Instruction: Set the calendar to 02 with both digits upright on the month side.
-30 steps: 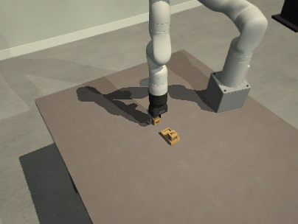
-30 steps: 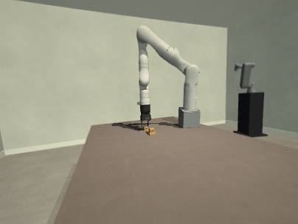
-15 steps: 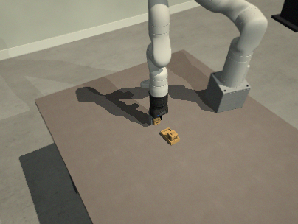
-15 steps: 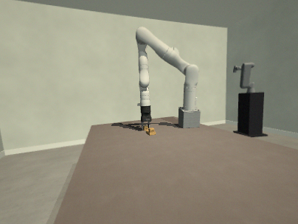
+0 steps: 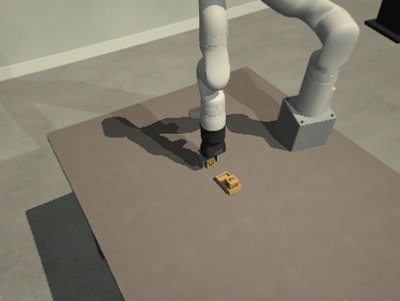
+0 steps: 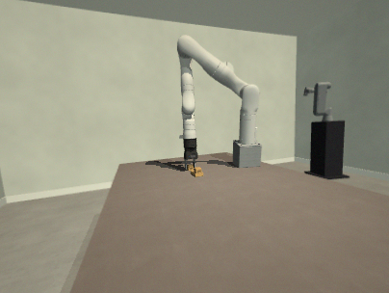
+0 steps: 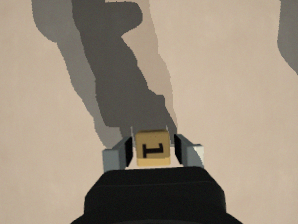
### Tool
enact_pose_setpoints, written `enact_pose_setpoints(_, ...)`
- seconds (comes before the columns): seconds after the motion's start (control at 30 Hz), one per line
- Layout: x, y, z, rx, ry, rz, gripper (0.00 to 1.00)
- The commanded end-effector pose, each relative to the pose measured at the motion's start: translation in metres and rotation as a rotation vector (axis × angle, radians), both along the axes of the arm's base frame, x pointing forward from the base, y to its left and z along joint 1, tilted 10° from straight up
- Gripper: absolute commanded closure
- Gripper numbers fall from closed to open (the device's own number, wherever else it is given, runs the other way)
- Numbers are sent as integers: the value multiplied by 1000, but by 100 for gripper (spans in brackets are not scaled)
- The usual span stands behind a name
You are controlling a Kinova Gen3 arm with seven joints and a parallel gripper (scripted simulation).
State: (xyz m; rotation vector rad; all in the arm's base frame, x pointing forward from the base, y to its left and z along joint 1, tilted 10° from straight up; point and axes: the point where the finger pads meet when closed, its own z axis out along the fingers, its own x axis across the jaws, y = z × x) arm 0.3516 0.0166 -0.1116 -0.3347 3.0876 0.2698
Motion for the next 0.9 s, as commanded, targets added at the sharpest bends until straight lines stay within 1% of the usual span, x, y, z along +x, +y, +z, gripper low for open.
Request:
enact_pose_setpoints(0.0,3,0,0,-1,-5,-8,10)
enact_pose_setpoints(0.43,3,0,0,-1,-5,-8,10)
enact_pose_setpoints(0.47,3,0,0,-1,-5,-8,40)
enact_pose_setpoints(0.87,3,0,0,-1,-5,-8,40)
